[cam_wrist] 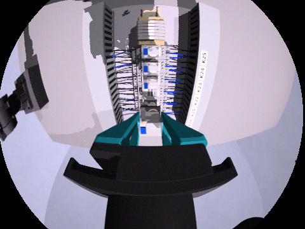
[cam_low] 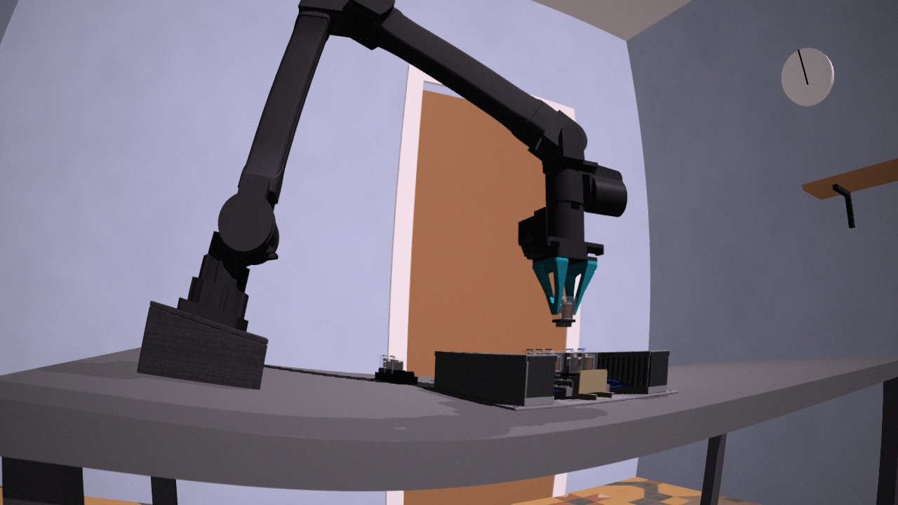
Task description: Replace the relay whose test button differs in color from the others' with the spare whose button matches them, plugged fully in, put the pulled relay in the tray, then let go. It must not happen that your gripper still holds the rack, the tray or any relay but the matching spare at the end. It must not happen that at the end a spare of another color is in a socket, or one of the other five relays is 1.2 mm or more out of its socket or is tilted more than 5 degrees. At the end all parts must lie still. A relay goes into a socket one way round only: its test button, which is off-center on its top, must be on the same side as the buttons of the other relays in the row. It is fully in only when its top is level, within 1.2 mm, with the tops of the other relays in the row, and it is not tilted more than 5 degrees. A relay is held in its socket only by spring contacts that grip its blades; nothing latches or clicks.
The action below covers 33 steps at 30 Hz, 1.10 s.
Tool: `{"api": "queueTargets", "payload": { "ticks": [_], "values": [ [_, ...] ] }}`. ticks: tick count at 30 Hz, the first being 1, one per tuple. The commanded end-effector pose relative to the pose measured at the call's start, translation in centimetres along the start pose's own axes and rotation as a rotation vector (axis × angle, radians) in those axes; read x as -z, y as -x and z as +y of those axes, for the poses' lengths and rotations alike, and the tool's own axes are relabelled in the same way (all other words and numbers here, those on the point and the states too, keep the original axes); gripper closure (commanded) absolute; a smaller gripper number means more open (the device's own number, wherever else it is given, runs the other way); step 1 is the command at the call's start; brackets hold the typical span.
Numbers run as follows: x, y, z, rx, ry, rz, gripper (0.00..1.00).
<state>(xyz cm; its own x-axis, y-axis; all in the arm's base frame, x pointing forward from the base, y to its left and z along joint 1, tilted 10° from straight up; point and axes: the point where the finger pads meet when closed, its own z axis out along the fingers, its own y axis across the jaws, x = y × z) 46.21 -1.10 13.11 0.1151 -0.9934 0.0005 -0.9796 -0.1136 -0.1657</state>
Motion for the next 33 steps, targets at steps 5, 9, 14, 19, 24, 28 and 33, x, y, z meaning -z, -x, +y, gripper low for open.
{"api": "queueTargets", "payload": {
  "ticks": [5, 9, 14, 19, 24, 28, 33],
  "values": [
    [1.3, -0.5, -1.2, -0.019, -0.022, -0.001, 1.00],
    [1.3, -0.5, -1.2, -0.017, -0.022, -0.001, 1.00],
    [1.3, -0.5, -1.2, -0.016, -0.022, -0.001, 1.00],
    [1.3, -0.5, -1.2, -0.015, -0.022, -0.001, 1.00],
    [1.2, -0.5, -1.2, -0.015, -0.022, -0.001, 1.00],
    [0.2, -0.6, -0.9, -0.015, -0.015, -0.002, 1.00],
    [-0.8, -0.7, -0.7, -0.013, -0.011, -0.002, 1.00]
  ]
}}
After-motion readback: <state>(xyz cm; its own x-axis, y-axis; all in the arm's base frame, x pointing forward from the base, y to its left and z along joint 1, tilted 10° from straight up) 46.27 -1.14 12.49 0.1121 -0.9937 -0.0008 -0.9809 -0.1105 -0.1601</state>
